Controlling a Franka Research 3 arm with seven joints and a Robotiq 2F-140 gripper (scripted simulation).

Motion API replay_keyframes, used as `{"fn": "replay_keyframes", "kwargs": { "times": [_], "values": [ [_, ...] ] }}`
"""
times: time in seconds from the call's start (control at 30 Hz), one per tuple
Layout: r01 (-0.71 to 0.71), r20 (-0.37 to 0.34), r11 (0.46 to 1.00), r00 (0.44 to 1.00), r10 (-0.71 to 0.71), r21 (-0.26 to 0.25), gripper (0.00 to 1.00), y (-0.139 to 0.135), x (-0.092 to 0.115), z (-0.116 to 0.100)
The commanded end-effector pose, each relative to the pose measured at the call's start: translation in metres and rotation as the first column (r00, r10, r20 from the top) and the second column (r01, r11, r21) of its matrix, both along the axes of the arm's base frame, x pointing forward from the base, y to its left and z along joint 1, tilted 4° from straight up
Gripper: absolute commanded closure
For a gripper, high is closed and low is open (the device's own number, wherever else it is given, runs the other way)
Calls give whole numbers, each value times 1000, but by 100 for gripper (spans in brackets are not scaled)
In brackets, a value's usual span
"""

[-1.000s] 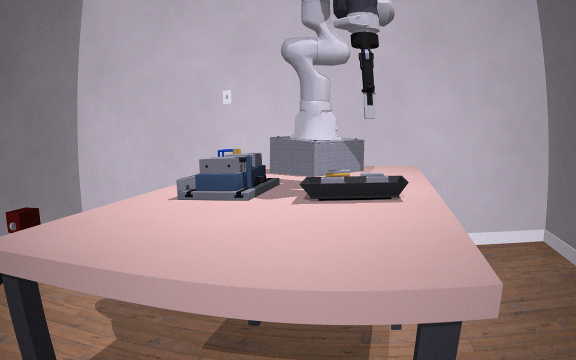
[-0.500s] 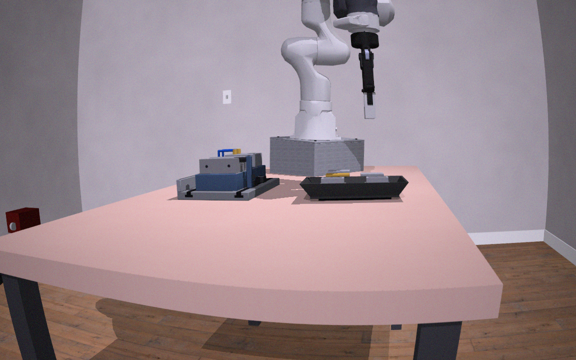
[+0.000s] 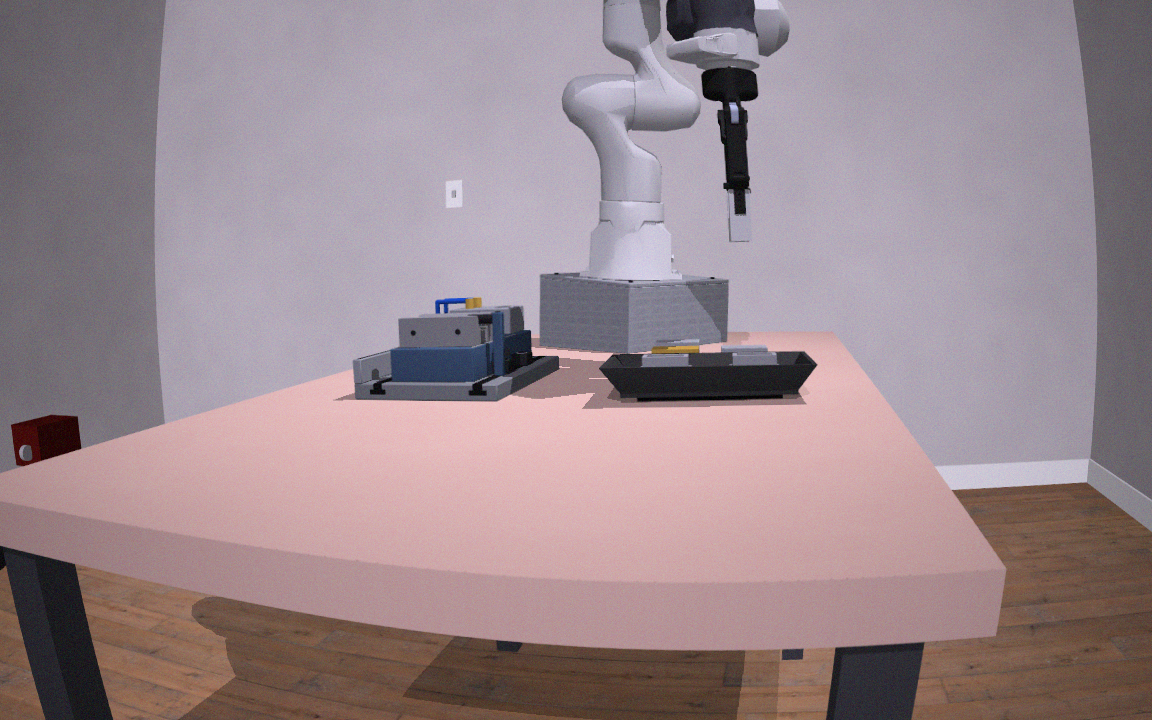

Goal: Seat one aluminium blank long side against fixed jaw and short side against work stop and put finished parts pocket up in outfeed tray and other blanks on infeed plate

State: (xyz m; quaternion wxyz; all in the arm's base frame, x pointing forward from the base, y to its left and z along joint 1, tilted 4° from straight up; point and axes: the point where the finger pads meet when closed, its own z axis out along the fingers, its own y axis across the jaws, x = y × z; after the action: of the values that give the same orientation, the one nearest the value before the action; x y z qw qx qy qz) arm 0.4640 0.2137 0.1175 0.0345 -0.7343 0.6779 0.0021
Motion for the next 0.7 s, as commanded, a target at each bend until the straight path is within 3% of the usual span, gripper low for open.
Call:
{"fn": "replay_keyframes", "kwargs": {
  "times": [0.0, 0.27, 0.67],
  "values": [
    [6, 1, 1000, 1000, -6, 2, 60, 1, 0, -8],
    [6, 1, 1000, 1000, -6, 2, 60, 2, 1, -26],
    [6, 1, 1000, 1000, -6, 2, 60, 5, 3, -74]
  ]
}}
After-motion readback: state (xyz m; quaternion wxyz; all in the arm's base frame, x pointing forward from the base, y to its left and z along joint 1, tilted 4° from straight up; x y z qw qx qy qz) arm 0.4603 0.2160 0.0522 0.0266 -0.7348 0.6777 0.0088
